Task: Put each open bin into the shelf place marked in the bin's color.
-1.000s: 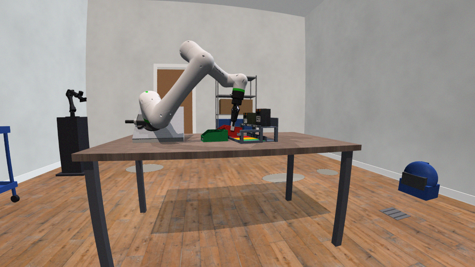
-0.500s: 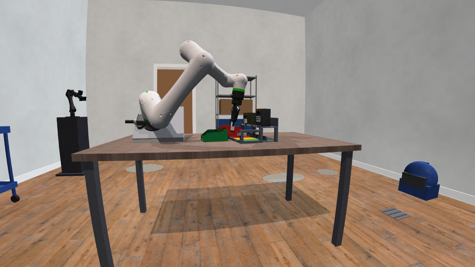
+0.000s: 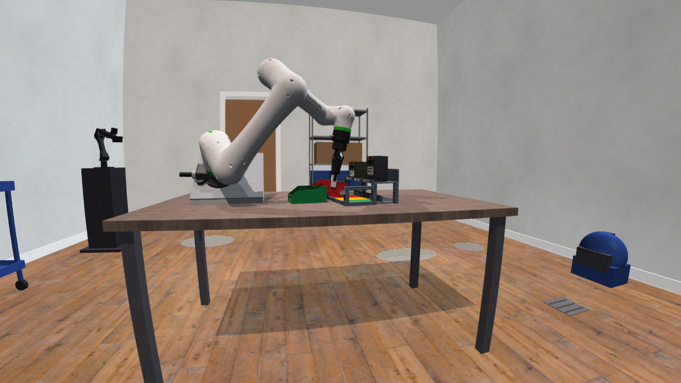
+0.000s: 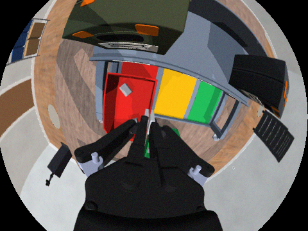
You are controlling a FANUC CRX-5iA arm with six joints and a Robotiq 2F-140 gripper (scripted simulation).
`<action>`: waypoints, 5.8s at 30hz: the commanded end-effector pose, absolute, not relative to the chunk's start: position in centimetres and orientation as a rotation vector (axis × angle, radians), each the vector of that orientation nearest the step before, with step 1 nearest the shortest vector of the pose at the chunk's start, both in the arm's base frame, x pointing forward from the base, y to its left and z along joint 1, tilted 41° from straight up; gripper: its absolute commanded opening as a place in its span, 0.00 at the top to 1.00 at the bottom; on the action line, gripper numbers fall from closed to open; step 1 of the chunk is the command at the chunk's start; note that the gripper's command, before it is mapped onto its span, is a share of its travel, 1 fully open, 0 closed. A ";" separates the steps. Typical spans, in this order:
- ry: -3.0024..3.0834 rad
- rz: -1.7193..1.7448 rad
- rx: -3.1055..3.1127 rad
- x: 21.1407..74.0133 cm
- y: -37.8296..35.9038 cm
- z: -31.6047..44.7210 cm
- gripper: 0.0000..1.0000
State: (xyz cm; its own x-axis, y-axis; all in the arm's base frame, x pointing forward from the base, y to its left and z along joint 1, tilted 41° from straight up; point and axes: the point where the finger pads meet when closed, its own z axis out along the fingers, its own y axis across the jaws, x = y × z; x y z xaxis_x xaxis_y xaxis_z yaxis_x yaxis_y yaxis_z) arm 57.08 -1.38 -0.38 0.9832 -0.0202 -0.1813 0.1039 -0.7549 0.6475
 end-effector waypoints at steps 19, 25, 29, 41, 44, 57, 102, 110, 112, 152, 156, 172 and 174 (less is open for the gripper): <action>0.064 -0.214 2.418 57.8 -1.3 -0.5 1.00; 0.067 -0.207 2.419 58.2 -1.3 -0.5 1.00; 0.069 -0.202 2.419 58.4 -1.3 -0.6 1.00; 0.072 -0.194 2.420 58.8 -1.3 -0.6 1.00; 0.072 -0.193 2.420 58.8 -1.3 -0.6 1.00; 0.072 -0.193 2.420 58.9 -1.3 -0.6 1.00; 0.086 -0.155 2.423 58.7 -1.5 -0.8 1.00; 0.086 -0.155 2.423 58.7 -1.5 -0.8 0.94; 0.086 -0.155 2.423 58.7 -1.5 -0.8 0.94; 0.086 -0.155 2.423 58.7 -1.5 -0.8 0.94; 0.086 -0.155 2.423 58.7 -1.5 -0.8 0.94; 0.086 -0.155 2.423 58.7 -1.3 -0.5 0.94; 0.086 -0.155 2.423 58.7 -1.2 -0.4 0.94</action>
